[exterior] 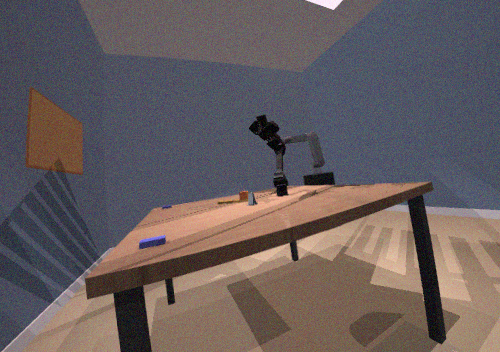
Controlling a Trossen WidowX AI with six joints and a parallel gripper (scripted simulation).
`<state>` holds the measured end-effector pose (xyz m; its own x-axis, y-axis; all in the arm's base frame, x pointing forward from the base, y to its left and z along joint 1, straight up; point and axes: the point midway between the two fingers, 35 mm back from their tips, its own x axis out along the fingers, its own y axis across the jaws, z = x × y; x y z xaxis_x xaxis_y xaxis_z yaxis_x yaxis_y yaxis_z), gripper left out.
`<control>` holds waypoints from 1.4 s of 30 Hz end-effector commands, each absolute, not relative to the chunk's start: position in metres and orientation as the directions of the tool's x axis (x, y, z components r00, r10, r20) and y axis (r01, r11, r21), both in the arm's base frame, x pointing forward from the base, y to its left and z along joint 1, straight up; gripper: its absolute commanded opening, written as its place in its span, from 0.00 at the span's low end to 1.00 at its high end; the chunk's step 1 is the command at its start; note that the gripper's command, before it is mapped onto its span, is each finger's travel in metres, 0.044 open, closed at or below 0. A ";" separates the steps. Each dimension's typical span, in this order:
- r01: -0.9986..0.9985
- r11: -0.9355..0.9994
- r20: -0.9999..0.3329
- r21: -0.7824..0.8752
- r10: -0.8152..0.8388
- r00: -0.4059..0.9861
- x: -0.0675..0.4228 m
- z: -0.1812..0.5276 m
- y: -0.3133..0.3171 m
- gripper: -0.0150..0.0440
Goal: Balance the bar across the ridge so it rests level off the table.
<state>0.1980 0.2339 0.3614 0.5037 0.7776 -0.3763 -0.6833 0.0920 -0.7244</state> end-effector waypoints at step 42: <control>-0.274 0.962 -0.876 -0.001 0.131 0.463 0.338 0.237 0.043 0.79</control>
